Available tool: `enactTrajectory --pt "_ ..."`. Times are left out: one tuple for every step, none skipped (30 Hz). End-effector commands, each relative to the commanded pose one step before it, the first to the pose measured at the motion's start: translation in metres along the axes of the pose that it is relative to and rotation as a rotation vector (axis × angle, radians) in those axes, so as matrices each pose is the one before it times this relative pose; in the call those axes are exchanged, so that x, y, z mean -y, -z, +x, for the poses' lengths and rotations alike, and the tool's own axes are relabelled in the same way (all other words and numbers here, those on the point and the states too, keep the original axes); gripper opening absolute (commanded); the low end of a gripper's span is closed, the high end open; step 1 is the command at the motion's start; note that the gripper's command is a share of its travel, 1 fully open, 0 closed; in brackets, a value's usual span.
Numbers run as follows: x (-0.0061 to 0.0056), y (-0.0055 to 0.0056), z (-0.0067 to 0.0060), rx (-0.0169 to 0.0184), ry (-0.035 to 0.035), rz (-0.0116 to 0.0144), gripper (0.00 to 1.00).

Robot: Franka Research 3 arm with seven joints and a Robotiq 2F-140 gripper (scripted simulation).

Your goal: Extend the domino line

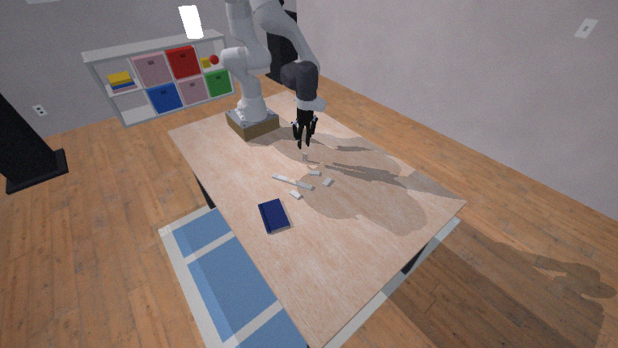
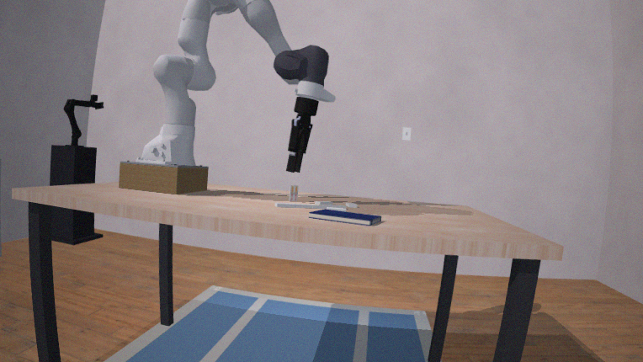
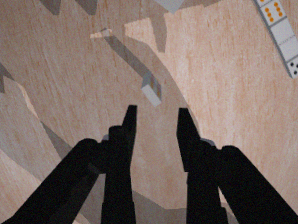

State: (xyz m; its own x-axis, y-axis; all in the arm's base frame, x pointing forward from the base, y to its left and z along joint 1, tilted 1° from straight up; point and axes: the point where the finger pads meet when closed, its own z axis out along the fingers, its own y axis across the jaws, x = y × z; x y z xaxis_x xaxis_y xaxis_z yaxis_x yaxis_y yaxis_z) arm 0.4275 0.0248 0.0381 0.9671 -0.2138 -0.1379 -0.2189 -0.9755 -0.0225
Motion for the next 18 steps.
enactTrajectory --pt "0.00017 -0.00184 0.00646 -0.03983 -0.27593 0.01615 0.33" --pt "-0.00005 -0.00005 -0.00002 -0.00137 -0.03309 0.00513 0.33" --pt "0.00000 0.00000 0.00000 -0.00214 -0.03283 0.00493 0.33" --pt "0.00000 0.00000 0.00000 0.00000 0.00000 0.00000 0.33" --pt "0.00000 0.00000 0.00000 0.00000 0.00000 0.00000 0.33" --pt "0.00000 0.00000 0.00000 -0.00892 -0.08407 0.01167 0.33" --pt "0.00000 0.00000 0.00000 -0.00438 -0.03047 0.00436 0.33" --pt "0.00000 0.00000 0.00000 -0.00447 -0.03116 0.00377 0.33" --pt "0.00000 0.00000 0.00000 -0.00448 -0.03070 0.00341 0.33" --pt "0.00000 0.00000 0.00000 -0.00451 -0.03011 0.00308 0.33" --pt "0.00000 0.00000 0.00000 -0.00456 -0.02947 0.00276 0.33" --pt "0.00000 0.00000 0.00000 -0.00463 -0.02884 0.00243 0.33" --pt "0.00000 0.00000 0.00000 -0.00471 -0.02823 0.00211 0.33" --pt "0.00000 0.00000 0.00000 -0.00479 -0.02765 0.00178 0.33" --pt "0.00000 0.00000 0.00000 -0.00486 -0.02709 0.00144 0.33" --pt "0.00000 0.00000 0.00000 -0.00493 -0.02654 0.00110 0.33" --pt "0.00000 0.00000 0.00000 -0.00499 -0.02609 0.00074 0.33" --pt "0.00000 0.00000 0.00000 -0.00506 -0.02569 0.00037 0.33"
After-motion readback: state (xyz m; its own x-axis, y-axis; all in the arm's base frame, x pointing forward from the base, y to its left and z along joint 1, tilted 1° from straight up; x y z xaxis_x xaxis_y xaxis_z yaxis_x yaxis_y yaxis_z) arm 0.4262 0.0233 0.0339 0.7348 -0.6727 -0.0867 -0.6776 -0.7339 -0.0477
